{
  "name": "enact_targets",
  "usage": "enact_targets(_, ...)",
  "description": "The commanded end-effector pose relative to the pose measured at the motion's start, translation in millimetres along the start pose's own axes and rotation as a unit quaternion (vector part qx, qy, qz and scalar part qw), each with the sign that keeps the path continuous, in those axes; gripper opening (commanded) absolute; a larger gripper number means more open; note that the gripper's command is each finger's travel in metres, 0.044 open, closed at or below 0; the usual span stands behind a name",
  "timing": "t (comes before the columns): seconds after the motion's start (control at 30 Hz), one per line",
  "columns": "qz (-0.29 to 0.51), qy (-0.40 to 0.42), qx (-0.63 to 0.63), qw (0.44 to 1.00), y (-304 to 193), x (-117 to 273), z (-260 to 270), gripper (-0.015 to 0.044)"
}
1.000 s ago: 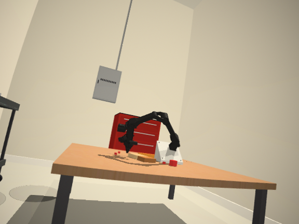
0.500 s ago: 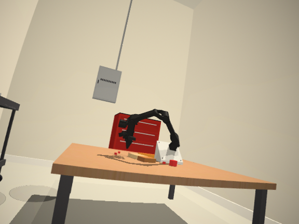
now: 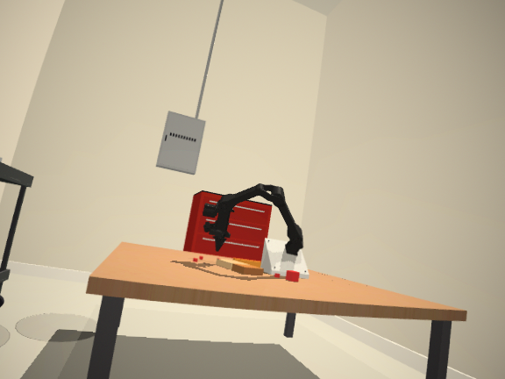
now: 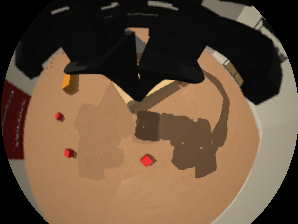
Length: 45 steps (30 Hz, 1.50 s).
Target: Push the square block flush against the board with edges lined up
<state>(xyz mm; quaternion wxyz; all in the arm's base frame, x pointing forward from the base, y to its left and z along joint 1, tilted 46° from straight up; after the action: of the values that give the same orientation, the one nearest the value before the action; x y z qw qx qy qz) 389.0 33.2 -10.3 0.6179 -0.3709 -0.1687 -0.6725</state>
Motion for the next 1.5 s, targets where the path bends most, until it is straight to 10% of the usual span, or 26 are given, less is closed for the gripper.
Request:
enact_targets(0.0,0.004,-0.003,-0.070,0.998,-4.2,-2.7,-14.5,0.0000)
enact_targets(0.67,0.008,-0.006,-0.393,0.920,-23.9,-3.7,-70.4,0.0000)
enact_targets(1.47,0.009,-0.005,-0.399,0.917,-31.8,-58.6,-59.6,0.0000)
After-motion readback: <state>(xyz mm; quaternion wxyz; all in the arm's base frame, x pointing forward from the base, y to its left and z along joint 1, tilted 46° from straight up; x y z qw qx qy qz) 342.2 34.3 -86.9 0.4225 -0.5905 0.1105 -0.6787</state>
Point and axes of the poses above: the point midway between the two fingers, 35 mm back from their tips, its own x axis back along the fingers, its own z axis across the jaws, y = z × x, the point moved 2 cm from there along x, back along the fingers, and after that the axes turned 7 degrees about x, right-handed, at the moved point
